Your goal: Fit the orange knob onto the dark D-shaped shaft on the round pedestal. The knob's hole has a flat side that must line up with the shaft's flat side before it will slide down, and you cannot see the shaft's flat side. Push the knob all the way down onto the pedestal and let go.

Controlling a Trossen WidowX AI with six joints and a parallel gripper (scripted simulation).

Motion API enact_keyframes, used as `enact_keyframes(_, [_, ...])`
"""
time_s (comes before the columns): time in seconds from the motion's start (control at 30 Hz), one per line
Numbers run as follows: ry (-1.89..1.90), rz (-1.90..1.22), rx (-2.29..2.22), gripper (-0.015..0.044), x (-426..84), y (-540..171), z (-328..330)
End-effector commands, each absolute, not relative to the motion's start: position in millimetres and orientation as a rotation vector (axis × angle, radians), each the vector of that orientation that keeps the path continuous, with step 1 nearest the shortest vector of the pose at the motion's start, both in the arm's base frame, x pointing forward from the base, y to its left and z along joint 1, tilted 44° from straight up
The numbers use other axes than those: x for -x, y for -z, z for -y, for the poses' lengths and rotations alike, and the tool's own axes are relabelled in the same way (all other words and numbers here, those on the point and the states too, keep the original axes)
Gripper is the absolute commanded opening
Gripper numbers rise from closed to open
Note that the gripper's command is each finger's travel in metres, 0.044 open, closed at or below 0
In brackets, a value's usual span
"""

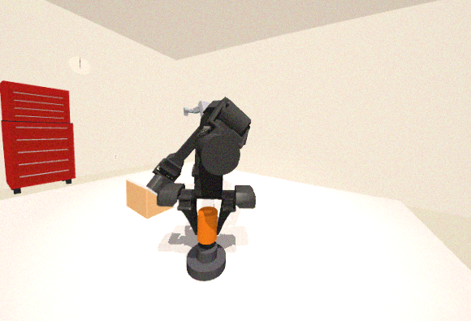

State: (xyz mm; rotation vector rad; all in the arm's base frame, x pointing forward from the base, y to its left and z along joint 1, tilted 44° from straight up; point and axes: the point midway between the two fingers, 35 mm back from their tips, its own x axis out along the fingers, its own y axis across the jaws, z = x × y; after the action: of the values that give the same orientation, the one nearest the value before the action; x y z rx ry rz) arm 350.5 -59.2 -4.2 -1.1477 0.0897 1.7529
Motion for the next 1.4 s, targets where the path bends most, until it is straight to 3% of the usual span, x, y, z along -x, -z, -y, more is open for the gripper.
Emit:
enact_keyframes(0.0, [-1.754,-0.079,1.162,0.0000,-351.1,5.2,58.4])
enact_keyframes(1.1, [-1.754,-0.079,1.162,0.0000,-350.5,1.9,60.4])
enact_keyframes(1.37, [-1.670,-0.341,0.933,0.0000,-351.0,2.2,61.3])
